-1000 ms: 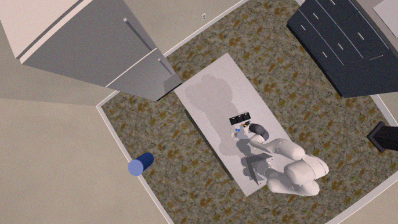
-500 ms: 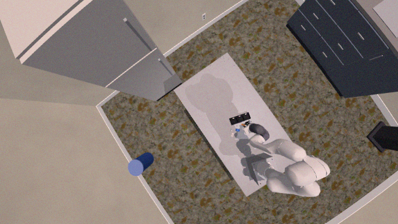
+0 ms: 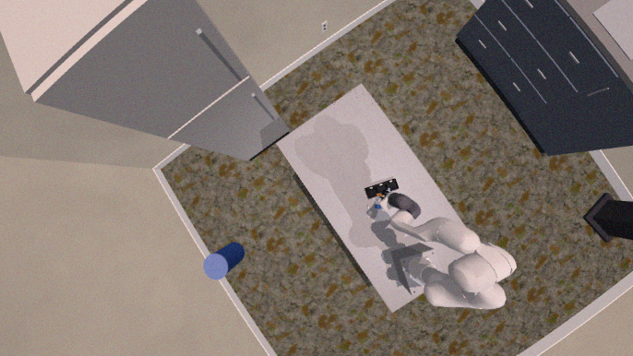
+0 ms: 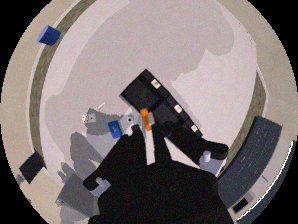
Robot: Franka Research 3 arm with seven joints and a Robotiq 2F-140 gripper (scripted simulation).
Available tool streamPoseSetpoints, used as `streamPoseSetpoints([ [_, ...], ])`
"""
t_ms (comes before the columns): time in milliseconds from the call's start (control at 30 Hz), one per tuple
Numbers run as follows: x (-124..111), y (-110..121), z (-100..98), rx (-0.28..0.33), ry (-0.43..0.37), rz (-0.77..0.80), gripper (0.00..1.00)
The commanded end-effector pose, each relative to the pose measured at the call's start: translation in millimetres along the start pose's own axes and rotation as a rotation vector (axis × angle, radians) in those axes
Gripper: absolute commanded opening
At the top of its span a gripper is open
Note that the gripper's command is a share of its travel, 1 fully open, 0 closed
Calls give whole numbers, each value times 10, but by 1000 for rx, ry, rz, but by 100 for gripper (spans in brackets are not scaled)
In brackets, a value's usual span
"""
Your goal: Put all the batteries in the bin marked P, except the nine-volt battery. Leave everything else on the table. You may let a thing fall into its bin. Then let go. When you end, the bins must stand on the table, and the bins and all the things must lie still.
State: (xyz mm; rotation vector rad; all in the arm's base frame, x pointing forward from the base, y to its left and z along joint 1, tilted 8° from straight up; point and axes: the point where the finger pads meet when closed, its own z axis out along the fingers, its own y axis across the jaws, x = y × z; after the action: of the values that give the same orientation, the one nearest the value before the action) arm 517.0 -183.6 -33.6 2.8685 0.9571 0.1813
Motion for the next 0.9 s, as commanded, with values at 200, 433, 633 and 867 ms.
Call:
streamPoseSetpoints([
  [200, 397, 62, 36, 7, -2, -281, 5],
  [433, 484, 77, 38, 16, -7, -422, 5],
  [633, 449, 74, 37, 26, -13, -480, 5],
  [867, 450, 71, 37, 26, -13, -480, 5],
])
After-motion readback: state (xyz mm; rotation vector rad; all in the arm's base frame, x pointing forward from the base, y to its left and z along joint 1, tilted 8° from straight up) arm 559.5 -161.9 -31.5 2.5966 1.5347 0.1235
